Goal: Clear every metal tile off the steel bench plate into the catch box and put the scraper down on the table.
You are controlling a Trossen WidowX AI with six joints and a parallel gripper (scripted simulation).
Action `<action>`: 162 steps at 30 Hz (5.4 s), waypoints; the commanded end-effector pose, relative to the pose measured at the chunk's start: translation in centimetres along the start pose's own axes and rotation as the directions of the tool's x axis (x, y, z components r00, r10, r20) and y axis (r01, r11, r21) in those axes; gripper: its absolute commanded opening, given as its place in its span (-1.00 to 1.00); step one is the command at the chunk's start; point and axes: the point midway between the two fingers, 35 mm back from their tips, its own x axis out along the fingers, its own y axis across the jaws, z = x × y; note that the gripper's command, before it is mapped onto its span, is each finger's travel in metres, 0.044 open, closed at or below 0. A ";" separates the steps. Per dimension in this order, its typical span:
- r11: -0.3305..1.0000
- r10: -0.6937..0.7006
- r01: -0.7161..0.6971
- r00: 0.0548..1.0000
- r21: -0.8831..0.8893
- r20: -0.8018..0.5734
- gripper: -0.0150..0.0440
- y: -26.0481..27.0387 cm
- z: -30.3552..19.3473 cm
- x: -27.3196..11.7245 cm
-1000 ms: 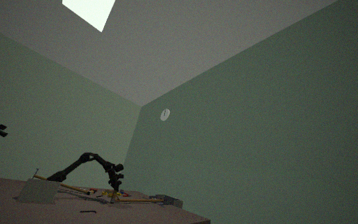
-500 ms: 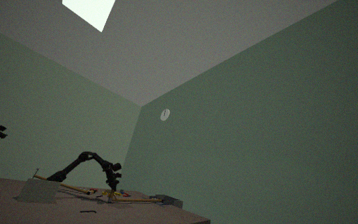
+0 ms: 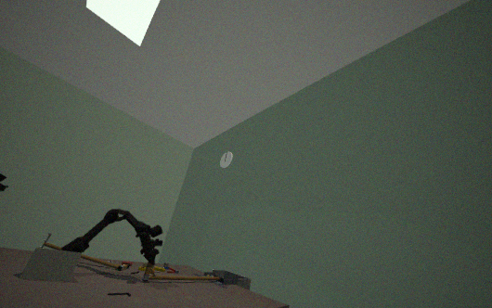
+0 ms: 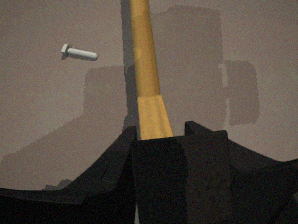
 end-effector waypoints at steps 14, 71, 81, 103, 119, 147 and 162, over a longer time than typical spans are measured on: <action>1.000 -0.006 0.006 1.000 0.000 0.016 -0.49 -0.4 -2.0 -2.2; 1.000 -0.003 0.003 1.000 0.012 0.015 0.40 0.7 -8.6 -5.3; 1.000 -0.006 0.005 1.000 0.011 0.012 1.00 0.5 -8.6 -6.9; 1.000 -0.001 0.000 0.999 0.016 0.042 1.00 0.7 -8.3 -11.7; 0.999 -0.010 -0.002 0.941 0.034 0.340 1.00 -0.5 -2.7 -19.5; 0.999 0.038 -0.026 0.733 -0.028 0.679 1.00 1.3 1.4 -34.7; 0.999 0.041 -0.028 0.720 -0.031 0.692 1.00 1.3 1.6 -35.3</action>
